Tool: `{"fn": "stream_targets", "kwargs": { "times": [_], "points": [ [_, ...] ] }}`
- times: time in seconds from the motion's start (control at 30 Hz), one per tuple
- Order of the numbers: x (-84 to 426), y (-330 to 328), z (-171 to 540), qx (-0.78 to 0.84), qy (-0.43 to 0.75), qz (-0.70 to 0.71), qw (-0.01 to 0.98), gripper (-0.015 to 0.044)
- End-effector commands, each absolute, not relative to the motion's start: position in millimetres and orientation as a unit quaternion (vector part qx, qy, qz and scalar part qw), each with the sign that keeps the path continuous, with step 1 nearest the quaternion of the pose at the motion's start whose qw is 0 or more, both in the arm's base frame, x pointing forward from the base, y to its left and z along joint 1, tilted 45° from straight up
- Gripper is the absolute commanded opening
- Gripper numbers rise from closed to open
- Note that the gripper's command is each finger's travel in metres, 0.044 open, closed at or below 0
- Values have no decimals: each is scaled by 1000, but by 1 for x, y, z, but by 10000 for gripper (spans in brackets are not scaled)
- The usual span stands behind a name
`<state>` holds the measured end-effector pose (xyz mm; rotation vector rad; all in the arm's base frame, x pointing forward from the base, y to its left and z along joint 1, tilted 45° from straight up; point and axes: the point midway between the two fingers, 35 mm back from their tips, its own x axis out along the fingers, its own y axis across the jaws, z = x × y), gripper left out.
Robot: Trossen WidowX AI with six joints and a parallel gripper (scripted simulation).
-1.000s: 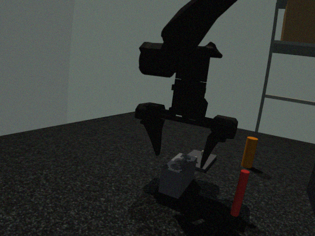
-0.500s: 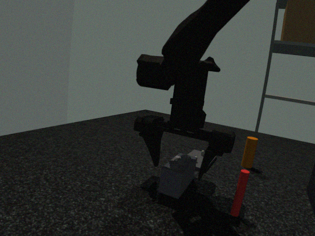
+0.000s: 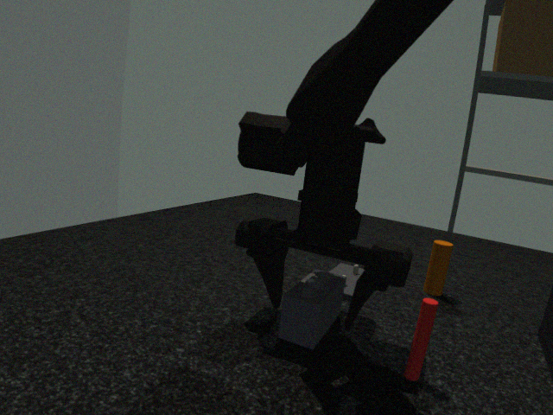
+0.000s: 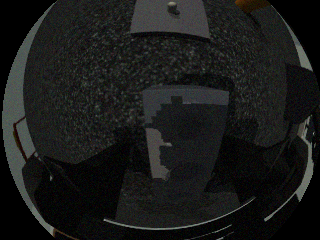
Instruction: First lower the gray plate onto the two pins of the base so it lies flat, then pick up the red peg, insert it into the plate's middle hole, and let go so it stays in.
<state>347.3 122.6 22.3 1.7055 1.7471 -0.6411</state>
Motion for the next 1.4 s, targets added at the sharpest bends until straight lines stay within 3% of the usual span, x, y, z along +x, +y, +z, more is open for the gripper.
{"fn": "stream_targets", "kwargs": {
  "times": [0.0, 0.23, 0.73, 1.37],
  "points": [
    [345, 123, 21, 644, 660, -245, 300, 282],
    [345, 123, 21, 644, 660, -245, 300, 99],
    [345, 123, 21, 644, 660, -245, 300, 0],
    [351, 85, 53, 643, 658, -248, 303, 0]
  ]
}}
